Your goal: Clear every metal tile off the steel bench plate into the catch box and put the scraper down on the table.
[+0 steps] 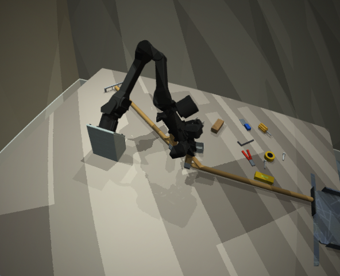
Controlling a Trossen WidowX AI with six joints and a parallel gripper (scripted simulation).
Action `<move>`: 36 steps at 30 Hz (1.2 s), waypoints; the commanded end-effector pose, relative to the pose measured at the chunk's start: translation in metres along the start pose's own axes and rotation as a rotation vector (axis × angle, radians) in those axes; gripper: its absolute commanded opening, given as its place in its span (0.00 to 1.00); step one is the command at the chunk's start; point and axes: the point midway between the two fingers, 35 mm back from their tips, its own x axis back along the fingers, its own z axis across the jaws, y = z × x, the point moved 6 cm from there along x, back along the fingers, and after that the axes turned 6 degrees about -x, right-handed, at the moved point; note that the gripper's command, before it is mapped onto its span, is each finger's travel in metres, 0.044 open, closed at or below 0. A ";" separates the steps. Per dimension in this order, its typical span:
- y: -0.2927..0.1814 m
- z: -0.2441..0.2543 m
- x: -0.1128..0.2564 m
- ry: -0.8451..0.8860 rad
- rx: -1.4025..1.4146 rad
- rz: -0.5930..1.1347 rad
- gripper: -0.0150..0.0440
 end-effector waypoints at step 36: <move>-0.027 -0.020 0.020 0.000 0.008 -0.026 0.25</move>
